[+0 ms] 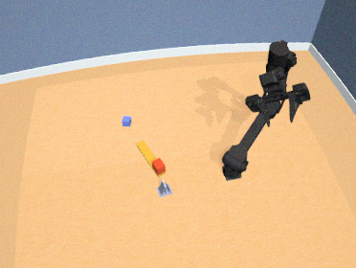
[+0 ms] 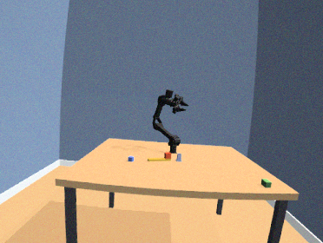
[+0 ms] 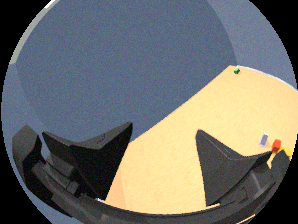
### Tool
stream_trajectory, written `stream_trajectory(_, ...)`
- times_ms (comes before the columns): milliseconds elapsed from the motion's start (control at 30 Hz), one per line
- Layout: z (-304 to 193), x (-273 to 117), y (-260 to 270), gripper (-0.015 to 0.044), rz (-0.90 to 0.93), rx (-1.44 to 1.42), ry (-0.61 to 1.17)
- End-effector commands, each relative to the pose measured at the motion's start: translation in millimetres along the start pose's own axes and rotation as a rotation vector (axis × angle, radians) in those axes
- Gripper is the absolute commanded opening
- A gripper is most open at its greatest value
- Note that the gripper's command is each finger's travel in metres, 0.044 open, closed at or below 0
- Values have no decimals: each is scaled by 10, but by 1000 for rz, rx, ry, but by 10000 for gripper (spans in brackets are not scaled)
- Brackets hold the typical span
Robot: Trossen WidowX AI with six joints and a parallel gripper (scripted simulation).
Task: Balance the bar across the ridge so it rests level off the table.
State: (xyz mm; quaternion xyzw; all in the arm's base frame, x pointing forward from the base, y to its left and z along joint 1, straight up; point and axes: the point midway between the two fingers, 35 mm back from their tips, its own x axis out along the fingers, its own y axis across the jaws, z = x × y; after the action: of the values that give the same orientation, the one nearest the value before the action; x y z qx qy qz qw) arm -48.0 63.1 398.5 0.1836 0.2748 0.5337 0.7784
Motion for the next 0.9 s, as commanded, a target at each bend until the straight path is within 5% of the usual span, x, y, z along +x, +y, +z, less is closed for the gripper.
stream_trajectory(0,144,179,-117,315,-86,64,2)
stream_trajectory(867,848,881,-1197,315,-567,426,-21)
